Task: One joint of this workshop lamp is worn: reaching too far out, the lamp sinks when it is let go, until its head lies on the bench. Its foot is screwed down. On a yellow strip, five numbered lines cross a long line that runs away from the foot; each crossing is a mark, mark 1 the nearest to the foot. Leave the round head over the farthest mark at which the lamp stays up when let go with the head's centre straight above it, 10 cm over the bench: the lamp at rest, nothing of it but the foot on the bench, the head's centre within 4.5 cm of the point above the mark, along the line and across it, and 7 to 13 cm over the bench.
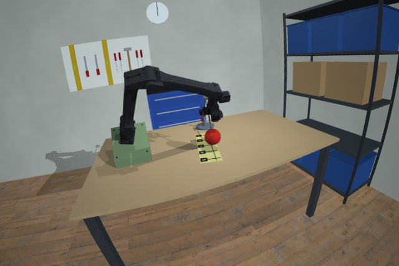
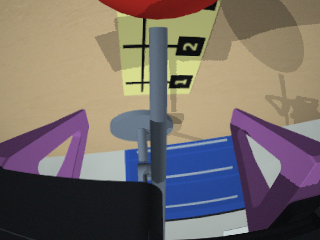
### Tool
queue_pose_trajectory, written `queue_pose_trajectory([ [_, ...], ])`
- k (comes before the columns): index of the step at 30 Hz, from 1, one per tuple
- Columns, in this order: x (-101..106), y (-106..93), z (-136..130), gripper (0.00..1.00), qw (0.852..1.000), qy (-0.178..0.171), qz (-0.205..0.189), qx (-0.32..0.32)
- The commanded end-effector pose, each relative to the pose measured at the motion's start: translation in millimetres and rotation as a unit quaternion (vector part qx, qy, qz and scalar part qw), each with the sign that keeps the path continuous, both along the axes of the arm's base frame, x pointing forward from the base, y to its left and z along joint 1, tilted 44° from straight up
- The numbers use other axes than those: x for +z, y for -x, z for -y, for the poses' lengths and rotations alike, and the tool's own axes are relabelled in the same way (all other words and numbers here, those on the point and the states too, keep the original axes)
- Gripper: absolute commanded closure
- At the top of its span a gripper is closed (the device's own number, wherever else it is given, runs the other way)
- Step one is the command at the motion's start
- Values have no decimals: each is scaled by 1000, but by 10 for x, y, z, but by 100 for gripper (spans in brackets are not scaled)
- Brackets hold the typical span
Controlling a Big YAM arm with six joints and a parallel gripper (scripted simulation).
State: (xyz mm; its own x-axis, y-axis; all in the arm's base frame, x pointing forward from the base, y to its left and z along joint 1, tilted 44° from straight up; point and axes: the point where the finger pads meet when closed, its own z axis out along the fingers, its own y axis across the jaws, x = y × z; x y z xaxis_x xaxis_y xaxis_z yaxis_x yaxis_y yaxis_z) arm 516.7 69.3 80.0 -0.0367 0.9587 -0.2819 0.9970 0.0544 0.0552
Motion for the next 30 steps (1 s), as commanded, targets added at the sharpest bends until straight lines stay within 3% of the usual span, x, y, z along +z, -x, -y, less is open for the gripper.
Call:
queue_pose_trajectory([
  [1, 37, -14, -31, 0, 1000, -1, 4, 2],
  [28, 37, -14, -31, 0, 1000, -1, 4, 2],
  [30, 119, 2, -53, 0, 1000, -1, 4, 2],
])
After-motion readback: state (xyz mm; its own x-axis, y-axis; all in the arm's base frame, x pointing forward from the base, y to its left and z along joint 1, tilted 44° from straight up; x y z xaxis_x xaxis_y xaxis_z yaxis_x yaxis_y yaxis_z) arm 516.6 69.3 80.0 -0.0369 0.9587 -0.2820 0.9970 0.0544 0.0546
